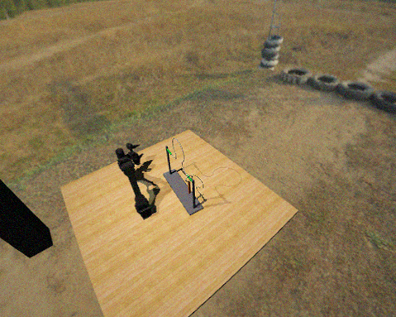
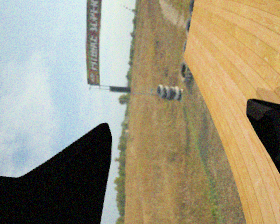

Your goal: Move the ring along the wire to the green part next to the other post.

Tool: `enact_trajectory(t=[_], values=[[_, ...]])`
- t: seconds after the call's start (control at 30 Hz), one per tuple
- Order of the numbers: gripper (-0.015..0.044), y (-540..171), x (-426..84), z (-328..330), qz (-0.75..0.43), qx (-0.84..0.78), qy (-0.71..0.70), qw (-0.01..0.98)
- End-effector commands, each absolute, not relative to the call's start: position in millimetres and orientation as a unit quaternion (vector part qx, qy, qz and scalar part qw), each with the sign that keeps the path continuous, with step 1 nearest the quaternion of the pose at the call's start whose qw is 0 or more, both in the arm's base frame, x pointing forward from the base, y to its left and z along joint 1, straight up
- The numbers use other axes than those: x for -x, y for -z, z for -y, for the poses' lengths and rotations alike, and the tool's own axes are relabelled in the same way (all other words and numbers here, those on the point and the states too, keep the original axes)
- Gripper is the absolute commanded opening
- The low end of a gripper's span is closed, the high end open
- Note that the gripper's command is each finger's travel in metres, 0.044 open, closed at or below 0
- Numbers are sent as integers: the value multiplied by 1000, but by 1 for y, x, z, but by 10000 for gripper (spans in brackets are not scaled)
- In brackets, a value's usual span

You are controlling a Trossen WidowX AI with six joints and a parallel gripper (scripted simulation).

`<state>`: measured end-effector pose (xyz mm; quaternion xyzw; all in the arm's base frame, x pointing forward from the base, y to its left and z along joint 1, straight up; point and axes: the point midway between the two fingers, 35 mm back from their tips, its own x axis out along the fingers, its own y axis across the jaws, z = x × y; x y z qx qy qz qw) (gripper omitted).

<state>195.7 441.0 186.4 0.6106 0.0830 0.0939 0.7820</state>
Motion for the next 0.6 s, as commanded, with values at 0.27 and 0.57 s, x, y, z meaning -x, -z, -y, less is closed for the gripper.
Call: enact_trajectory(t=[0.27,0.57], values=[[164,-187,-222,-426,-116,-571,-105,806],[160,-178,-255,-393,-176,-512,-108,834]])
